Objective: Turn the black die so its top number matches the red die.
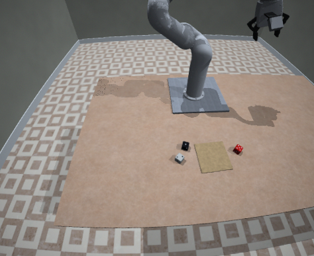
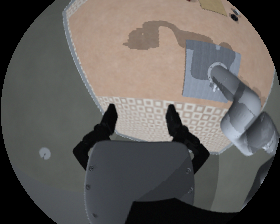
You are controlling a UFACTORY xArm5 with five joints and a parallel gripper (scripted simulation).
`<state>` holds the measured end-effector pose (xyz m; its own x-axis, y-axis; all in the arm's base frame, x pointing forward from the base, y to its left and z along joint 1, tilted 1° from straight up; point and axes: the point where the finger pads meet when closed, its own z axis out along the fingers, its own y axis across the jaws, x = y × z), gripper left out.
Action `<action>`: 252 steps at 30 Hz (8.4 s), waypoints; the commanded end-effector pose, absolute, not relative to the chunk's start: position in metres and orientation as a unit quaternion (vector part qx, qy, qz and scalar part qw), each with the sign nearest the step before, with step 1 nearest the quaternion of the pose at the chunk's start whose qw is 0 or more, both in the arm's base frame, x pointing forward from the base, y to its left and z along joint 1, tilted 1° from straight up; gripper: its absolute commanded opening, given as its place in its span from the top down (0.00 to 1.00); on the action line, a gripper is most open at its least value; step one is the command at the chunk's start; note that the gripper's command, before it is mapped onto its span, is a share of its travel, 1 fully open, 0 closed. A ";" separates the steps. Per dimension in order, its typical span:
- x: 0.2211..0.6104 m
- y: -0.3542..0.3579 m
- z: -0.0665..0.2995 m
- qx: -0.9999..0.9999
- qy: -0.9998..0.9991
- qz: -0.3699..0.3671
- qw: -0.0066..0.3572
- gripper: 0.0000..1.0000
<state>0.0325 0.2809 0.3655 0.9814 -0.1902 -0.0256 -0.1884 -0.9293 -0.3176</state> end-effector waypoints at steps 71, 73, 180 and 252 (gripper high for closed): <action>0.372 0.103 0.243 -0.487 0.872 -0.014 0.057 0.00; 0.379 0.087 0.237 -0.455 0.889 -0.013 0.053 0.00; 0.387 -0.151 0.050 0.012 1.000 -0.001 0.002 0.00; 0.332 -0.106 0.049 0.012 1.000 0.000 0.001 0.00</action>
